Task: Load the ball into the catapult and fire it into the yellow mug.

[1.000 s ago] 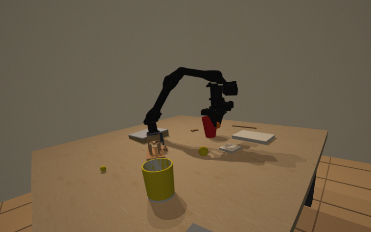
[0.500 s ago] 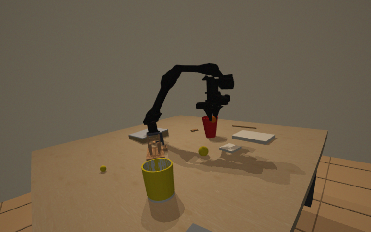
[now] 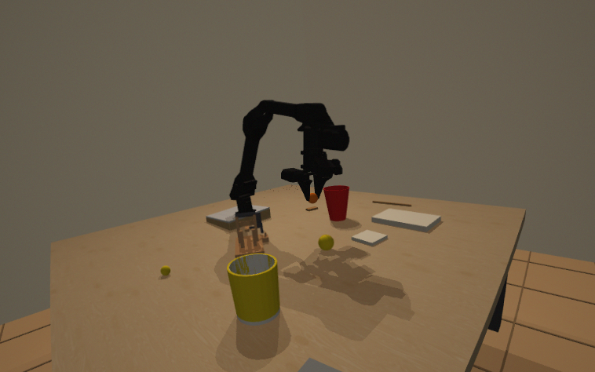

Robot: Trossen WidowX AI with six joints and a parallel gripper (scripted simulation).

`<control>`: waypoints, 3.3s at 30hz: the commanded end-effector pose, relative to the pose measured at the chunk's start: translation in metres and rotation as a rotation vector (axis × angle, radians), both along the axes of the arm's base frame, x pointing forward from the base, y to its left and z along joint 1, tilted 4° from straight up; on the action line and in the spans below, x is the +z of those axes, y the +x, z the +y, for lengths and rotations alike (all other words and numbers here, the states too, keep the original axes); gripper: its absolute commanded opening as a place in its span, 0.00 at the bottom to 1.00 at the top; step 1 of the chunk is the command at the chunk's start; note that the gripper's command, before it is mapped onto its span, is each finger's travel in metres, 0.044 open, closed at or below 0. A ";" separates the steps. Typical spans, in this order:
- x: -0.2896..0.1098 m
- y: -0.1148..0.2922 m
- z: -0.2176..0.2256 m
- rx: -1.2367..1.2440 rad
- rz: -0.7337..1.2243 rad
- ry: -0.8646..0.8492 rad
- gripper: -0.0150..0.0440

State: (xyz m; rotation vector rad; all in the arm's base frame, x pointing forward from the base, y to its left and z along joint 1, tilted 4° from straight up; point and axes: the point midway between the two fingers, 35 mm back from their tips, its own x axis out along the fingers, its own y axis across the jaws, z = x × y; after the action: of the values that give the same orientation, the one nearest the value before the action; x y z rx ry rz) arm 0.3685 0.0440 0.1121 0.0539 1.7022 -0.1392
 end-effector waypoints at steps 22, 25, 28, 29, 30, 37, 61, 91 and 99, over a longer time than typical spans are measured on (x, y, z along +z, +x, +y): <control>-0.009 -0.102 -0.109 -0.248 0.132 0.019 0.25; -0.011 -0.116 -0.116 -0.277 0.148 0.025 0.25; -0.013 -0.131 -0.123 -0.306 0.164 0.032 0.25; -0.014 -0.137 -0.125 -0.316 0.169 0.035 0.25; -0.015 -0.142 -0.127 -0.326 0.174 0.038 0.25; -0.021 -0.178 -0.137 -0.392 0.208 0.058 0.25; -0.051 -0.182 -0.139 -0.399 0.212 0.060 0.25; 0.052 -0.136 -0.155 -0.367 -0.086 0.002 1.00; 0.084 -0.048 -0.201 -0.299 -0.346 -0.055 1.00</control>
State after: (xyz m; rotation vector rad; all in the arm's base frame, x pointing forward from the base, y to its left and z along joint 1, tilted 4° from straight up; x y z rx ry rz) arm 0.2909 -0.1412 0.1865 0.3081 1.4145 -0.3905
